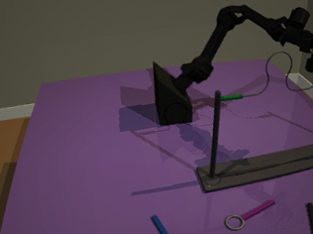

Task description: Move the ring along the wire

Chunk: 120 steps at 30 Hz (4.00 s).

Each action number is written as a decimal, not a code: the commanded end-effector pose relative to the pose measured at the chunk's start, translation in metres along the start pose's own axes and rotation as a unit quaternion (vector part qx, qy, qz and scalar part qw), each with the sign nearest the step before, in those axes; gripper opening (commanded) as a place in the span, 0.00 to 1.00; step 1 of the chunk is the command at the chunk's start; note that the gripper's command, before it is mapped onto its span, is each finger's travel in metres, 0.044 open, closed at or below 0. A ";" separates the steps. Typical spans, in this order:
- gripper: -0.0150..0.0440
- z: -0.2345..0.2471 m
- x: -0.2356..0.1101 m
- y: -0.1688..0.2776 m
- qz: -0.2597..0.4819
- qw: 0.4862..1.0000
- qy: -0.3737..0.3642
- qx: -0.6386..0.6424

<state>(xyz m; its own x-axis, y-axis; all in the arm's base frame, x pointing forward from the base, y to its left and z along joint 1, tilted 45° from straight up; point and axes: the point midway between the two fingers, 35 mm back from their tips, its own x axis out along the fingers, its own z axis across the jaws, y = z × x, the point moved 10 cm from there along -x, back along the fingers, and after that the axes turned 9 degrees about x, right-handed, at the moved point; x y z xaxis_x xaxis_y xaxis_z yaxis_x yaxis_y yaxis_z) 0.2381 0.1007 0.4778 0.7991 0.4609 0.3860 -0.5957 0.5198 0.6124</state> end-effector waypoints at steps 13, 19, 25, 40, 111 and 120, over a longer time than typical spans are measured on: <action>0.00 -0.003 0.000 0.001 0.002 0.994 -0.056 0.093; 0.00 -0.005 0.000 0.001 0.003 0.989 -0.076 0.128; 0.00 -0.006 0.000 0.002 0.004 0.982 -0.095 0.162; 0.00 -0.011 0.002 0.005 0.007 0.963 -0.136 0.233; 0.00 -0.135 -0.006 -0.018 -0.003 0.946 0.150 -0.286; 0.00 -0.146 -0.015 -0.035 -0.005 0.905 0.200 -0.375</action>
<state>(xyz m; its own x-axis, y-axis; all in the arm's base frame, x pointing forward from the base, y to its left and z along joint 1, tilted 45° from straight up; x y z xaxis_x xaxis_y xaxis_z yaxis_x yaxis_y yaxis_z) 0.2350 0.1842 0.3566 0.7999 0.5986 0.0418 -0.5984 0.8010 -0.0200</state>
